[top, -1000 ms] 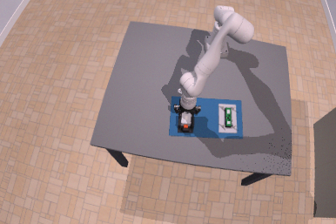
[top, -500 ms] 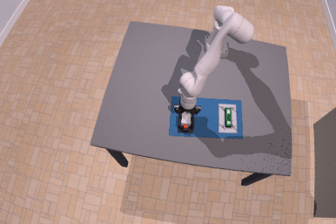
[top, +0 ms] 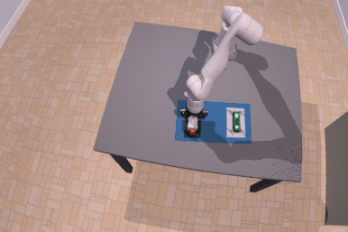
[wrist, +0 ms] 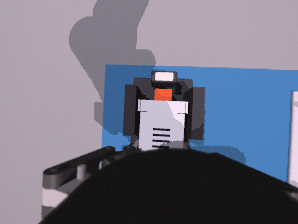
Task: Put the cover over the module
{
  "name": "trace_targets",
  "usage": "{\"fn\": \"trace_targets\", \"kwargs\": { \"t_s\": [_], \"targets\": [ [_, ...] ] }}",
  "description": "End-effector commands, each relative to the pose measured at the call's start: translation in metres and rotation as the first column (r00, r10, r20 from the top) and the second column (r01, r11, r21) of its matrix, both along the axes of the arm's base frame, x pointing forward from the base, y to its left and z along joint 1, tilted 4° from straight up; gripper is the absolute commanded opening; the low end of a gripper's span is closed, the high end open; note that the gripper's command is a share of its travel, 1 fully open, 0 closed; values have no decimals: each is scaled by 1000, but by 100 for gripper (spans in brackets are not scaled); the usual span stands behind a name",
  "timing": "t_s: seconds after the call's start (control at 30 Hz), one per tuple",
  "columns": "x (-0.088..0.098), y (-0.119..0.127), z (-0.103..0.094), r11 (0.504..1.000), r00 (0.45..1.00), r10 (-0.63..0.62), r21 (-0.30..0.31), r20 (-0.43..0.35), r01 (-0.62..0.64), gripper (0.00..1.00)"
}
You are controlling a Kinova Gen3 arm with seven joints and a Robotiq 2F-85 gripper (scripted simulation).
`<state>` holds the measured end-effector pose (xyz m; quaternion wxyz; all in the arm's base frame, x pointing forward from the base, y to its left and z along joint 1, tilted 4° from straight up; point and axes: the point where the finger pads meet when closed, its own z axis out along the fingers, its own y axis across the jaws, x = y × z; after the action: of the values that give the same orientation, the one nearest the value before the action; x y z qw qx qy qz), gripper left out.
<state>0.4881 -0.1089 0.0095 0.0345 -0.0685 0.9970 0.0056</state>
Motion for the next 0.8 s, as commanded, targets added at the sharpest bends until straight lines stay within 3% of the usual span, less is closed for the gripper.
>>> {"fn": "trace_targets", "kwargs": {
  "t_s": [0.0,0.2,0.53,0.77],
  "targets": [
    [1,0,1,1000,1000,0,0,2,0,0],
    [1,0,1,1000,1000,0,0,2,0,0],
    [-1,-1,31,1000,1000,0,0,2,0,0],
    [-1,-1,31,1000,1000,0,0,2,0,0]
  ]
}}
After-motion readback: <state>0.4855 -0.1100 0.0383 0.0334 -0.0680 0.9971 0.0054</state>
